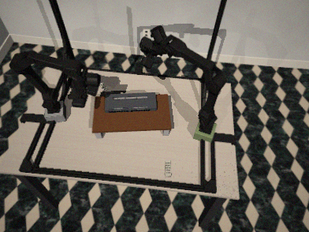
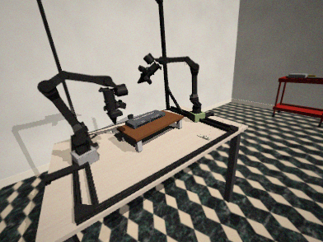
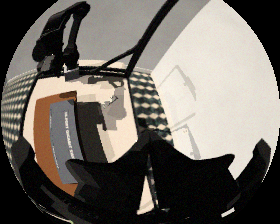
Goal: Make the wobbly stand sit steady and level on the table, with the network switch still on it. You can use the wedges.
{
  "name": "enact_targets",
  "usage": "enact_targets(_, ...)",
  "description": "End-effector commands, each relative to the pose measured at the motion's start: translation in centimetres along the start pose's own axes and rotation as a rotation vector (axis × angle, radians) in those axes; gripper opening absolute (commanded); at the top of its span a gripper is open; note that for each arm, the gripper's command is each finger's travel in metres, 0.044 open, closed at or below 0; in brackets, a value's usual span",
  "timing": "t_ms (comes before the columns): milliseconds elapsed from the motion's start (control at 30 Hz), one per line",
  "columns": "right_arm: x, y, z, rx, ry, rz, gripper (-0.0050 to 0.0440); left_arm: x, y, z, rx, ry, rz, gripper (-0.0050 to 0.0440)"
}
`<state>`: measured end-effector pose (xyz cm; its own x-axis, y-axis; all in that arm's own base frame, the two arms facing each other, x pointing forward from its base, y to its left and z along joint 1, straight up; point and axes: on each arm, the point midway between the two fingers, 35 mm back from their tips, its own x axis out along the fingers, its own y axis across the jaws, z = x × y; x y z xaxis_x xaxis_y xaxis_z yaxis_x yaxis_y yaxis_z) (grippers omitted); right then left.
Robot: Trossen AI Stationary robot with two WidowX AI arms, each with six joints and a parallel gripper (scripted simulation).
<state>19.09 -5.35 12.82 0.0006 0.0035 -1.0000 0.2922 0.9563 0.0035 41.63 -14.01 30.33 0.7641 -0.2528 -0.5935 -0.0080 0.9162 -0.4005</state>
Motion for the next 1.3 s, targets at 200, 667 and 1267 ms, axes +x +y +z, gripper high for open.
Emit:
enact_targets(200,0.0,0.0,0.0,0.0,0.0,0.0,0.0,1.8,4.7,-8.1,-0.087,0.304,0.193,0.0)
enact_targets(667,0.0,0.0,0.0,0.0,0.0,0.0,0.0,0.9,8.6,-15.0,-0.159,0.566,0.393,0.0)
enact_targets(1267,0.0,0.0,0.0,0.0,0.0,0.0,0.0,-1.0,11.3,-19.6,-0.215,0.754,0.557,0.0)
